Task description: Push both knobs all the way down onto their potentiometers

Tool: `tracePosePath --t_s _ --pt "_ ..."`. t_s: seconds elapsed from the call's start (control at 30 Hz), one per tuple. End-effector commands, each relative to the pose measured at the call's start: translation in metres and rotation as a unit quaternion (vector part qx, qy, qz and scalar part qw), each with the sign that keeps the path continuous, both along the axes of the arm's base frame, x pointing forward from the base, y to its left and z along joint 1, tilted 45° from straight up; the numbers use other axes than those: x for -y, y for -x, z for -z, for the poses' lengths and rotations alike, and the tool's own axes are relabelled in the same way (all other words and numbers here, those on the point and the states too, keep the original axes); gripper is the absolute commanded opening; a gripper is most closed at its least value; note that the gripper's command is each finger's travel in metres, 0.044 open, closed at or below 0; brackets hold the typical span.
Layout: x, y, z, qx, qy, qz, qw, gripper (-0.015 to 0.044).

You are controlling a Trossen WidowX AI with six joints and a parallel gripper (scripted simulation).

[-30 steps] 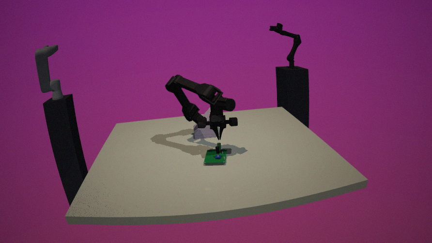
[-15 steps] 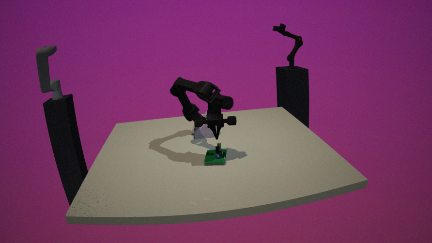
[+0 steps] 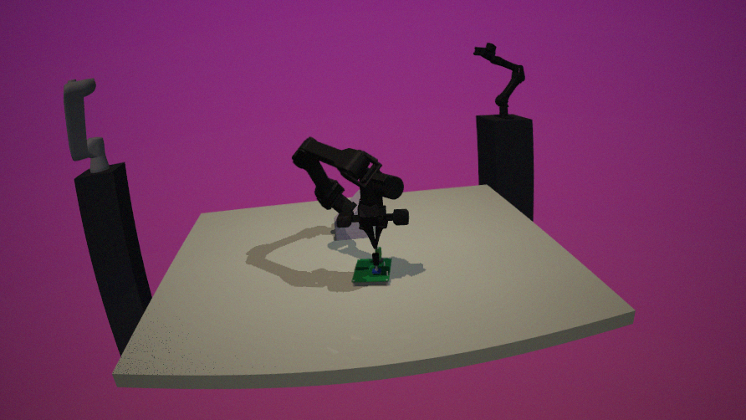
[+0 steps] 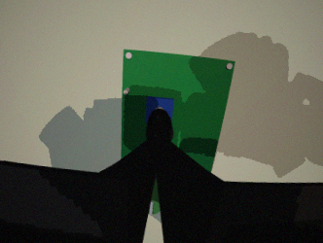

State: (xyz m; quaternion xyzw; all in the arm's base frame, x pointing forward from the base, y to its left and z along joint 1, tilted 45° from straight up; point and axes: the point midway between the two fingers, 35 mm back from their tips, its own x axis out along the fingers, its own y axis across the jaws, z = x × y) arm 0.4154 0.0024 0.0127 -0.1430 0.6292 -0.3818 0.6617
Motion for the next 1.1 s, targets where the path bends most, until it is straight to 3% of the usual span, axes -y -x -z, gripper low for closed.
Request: tracePosePath --t_s 0.0,1.07 --pt "0.0058 0.0016 0.0049 -0.003 0.002 -0.001 1.000 0.0000" --pt "0.0119 0.0025 0.0111 -0.003 0.002 -0.001 1.000 0.0000"
